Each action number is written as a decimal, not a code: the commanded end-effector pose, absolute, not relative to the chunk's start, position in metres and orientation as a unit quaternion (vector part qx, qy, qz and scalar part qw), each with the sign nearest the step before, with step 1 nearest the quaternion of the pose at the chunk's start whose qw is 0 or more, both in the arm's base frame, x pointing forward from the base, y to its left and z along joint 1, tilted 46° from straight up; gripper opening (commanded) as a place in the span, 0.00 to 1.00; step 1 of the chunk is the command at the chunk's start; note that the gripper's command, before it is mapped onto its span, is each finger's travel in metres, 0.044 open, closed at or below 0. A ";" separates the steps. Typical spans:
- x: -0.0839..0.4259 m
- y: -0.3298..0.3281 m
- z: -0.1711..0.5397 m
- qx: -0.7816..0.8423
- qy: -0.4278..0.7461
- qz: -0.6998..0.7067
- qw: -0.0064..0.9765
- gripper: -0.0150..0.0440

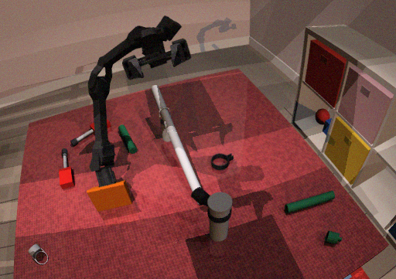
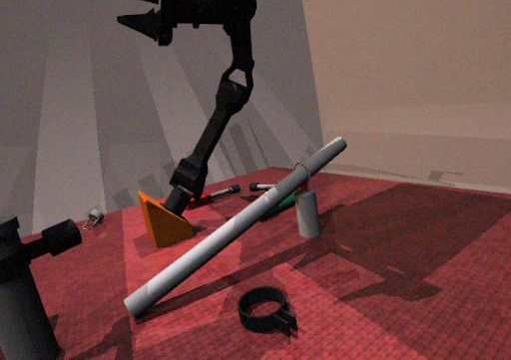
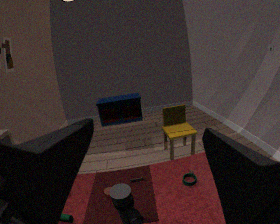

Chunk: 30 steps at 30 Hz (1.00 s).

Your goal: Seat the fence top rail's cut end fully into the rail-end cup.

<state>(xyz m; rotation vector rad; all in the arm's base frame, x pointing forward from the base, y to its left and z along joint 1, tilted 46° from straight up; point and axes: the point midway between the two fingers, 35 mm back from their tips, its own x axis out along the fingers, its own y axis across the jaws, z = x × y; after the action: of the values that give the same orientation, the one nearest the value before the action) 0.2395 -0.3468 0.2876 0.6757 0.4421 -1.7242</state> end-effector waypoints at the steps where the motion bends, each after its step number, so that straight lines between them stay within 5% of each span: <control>1: 0.240 -0.346 0.285 0.290 0.198 -0.734 0.582 0.98; 13: 0.272 -0.263 0.143 0.331 0.573 -0.270 0.700 1.00; 22: 0.287 -0.189 0.122 0.364 0.491 0.110 0.784 1.00; 30: 0.288 -0.185 0.123 0.366 0.475 0.131 0.790 1.00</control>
<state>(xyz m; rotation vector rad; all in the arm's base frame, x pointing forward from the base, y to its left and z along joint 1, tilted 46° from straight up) 0.2832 -0.2103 0.1229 0.7633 1.1900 0.0108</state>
